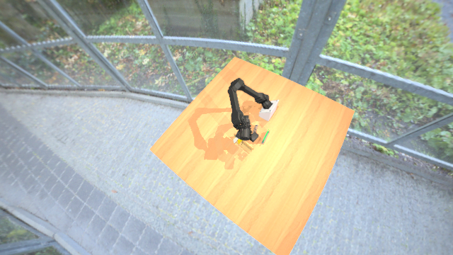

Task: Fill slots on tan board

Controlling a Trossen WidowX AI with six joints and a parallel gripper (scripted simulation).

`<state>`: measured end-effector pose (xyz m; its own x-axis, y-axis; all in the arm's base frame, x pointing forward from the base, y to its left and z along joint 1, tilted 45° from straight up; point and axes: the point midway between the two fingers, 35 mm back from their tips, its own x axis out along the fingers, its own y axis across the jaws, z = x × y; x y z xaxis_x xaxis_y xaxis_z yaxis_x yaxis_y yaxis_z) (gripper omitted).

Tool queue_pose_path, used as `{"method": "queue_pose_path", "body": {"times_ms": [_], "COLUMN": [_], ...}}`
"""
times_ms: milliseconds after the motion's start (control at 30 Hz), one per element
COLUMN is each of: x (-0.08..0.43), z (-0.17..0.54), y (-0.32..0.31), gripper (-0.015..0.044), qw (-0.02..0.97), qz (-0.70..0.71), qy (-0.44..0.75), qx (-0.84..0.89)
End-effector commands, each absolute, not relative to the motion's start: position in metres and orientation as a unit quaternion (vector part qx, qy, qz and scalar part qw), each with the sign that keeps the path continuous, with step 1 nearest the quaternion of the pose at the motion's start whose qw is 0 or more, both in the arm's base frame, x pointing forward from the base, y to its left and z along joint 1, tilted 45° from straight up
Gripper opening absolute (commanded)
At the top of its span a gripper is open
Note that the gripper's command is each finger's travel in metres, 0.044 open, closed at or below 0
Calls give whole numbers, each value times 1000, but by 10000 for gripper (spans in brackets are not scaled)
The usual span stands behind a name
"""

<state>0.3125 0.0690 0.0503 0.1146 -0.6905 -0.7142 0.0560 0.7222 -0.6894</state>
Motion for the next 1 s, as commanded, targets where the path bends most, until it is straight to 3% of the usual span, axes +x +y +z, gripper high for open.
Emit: {"method": "queue_pose_path", "body": {"times_ms": [0, 967], "x": [315, 318], "z": [44, 29], "y": [63, 48], "gripper": [0, 0], "qw": [699, 699], "qz": [-269, -269], "qy": [608, 608], "qx": [-262, -262]}}
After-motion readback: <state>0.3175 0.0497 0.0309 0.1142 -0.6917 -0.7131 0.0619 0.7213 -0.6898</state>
